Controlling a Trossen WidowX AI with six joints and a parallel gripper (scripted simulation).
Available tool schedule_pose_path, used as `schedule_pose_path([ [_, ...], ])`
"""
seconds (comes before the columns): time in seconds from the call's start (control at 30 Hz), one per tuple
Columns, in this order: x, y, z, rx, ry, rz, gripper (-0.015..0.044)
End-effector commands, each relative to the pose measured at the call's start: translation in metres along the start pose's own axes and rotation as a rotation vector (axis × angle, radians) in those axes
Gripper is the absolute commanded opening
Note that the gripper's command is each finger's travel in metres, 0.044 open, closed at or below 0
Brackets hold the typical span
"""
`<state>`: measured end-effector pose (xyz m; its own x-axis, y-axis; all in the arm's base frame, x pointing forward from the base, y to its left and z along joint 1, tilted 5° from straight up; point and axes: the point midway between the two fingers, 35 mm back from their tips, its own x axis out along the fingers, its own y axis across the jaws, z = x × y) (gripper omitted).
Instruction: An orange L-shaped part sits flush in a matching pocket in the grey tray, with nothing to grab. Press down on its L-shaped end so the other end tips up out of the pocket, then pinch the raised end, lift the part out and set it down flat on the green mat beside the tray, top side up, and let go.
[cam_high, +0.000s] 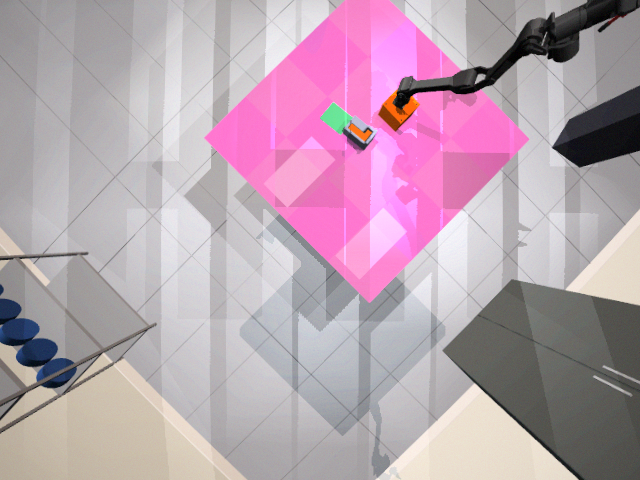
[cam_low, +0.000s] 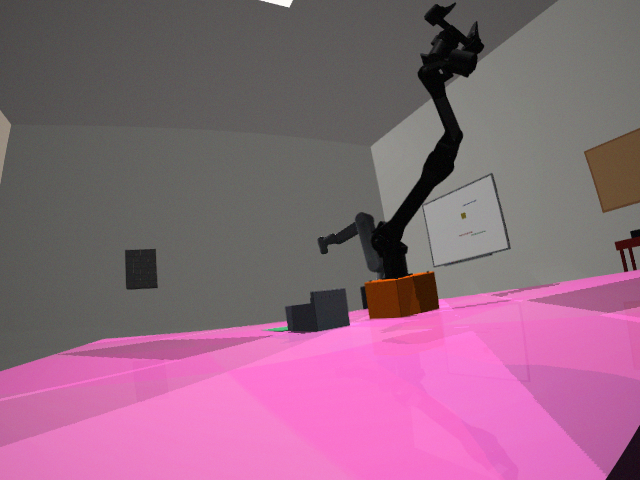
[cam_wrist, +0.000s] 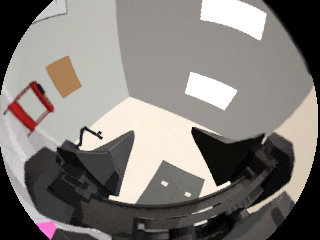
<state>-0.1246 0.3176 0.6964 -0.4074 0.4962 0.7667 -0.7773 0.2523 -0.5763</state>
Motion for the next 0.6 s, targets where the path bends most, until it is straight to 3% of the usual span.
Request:
schedule_pose_path([
  [0.0, 0.0, -0.002, 0.003, -0.007, -0.008, -0.007, 0.0374],
  [0.23, -0.033, -0.075, 0.104, -0.2, -0.197, -0.277, 0.019],
  [0.4, -0.081, -0.128, 0.177, -0.324, -0.336, -0.526, 0.018],
  [0.57, -0.164, -0.191, 0.234, -0.496, -0.385, -0.881, 0.018],
])
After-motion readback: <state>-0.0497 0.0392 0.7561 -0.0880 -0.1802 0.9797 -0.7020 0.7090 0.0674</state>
